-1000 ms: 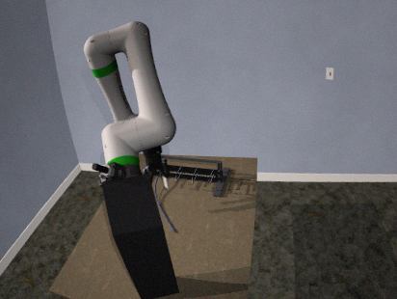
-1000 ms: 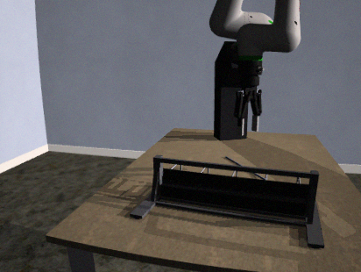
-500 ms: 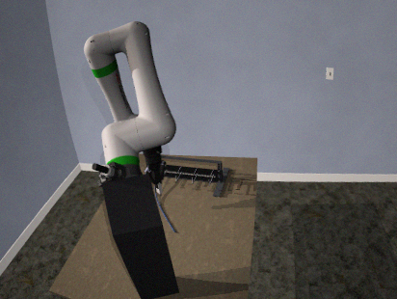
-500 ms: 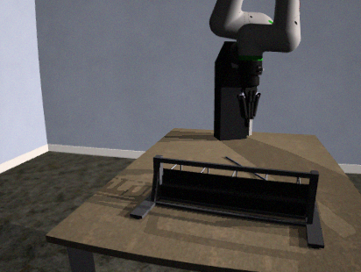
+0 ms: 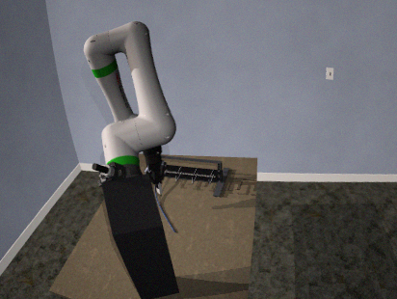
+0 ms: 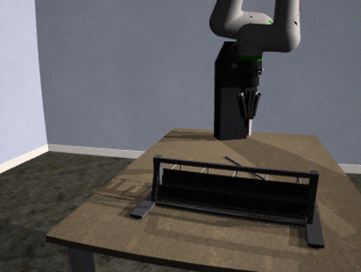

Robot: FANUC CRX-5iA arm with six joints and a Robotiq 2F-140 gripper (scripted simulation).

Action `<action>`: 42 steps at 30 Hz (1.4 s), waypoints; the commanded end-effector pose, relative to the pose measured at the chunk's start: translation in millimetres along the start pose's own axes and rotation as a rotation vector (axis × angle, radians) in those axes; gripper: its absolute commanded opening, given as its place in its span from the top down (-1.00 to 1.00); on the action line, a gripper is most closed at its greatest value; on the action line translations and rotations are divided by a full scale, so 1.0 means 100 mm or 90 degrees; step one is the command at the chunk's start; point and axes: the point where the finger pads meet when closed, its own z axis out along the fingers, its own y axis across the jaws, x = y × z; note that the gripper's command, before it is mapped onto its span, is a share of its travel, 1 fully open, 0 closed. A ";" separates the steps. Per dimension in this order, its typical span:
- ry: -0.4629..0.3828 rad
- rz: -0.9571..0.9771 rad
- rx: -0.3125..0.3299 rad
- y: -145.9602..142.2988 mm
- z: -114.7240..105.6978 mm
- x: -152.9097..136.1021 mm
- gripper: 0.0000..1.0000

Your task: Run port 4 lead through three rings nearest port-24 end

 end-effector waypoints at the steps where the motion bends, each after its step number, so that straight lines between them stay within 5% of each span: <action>1: -0.001 0.104 0.000 0.03 0.00 0.04 1.00; 7: -0.003 0.185 0.000 0.05 0.01 0.07 1.00; 8: -0.003 0.185 0.000 0.05 0.01 0.07 0.60; 42: -0.003 0.185 0.000 0.05 0.01 0.07 0.60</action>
